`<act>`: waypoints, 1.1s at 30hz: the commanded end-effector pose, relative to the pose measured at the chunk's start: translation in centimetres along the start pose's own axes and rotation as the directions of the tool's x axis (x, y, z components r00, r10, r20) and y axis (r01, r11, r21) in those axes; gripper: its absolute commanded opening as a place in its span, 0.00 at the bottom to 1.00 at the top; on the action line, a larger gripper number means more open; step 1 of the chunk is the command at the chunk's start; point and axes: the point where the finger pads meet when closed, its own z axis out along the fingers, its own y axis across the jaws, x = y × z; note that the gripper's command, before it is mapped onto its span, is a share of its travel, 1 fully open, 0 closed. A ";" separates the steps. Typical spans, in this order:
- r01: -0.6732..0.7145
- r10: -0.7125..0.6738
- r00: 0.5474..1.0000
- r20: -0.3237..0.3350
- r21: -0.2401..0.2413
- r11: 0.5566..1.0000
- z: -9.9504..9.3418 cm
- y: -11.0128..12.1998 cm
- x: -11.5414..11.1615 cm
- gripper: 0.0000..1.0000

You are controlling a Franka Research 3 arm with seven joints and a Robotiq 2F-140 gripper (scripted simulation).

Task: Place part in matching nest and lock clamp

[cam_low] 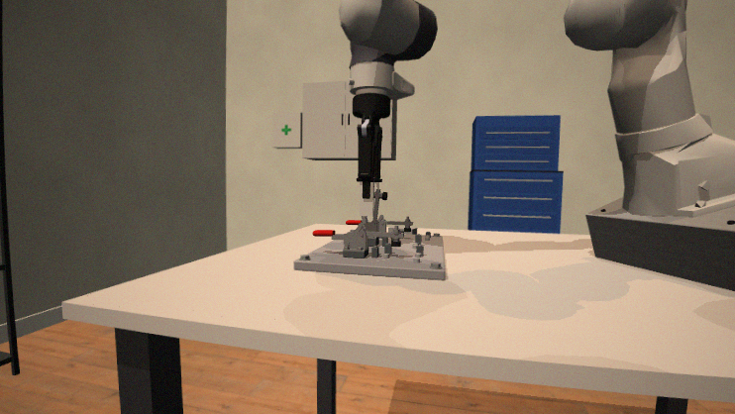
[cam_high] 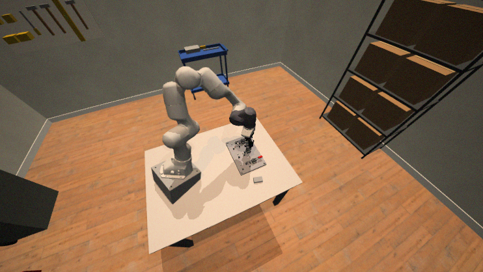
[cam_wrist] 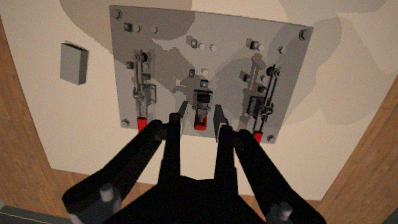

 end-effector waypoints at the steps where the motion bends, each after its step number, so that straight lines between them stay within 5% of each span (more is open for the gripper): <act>1: 0.007 -0.007 1.000 -0.006 -0.002 1.000 0.1 0.0 0.2 0.28; 11: 0.007 -0.007 1.000 -0.006 -0.002 1.000 -0.3 0.0 0.2 0.28; 33: 0.007 -0.007 1.000 -0.006 -0.002 1.000 -5.9 -0.1 0.2 0.28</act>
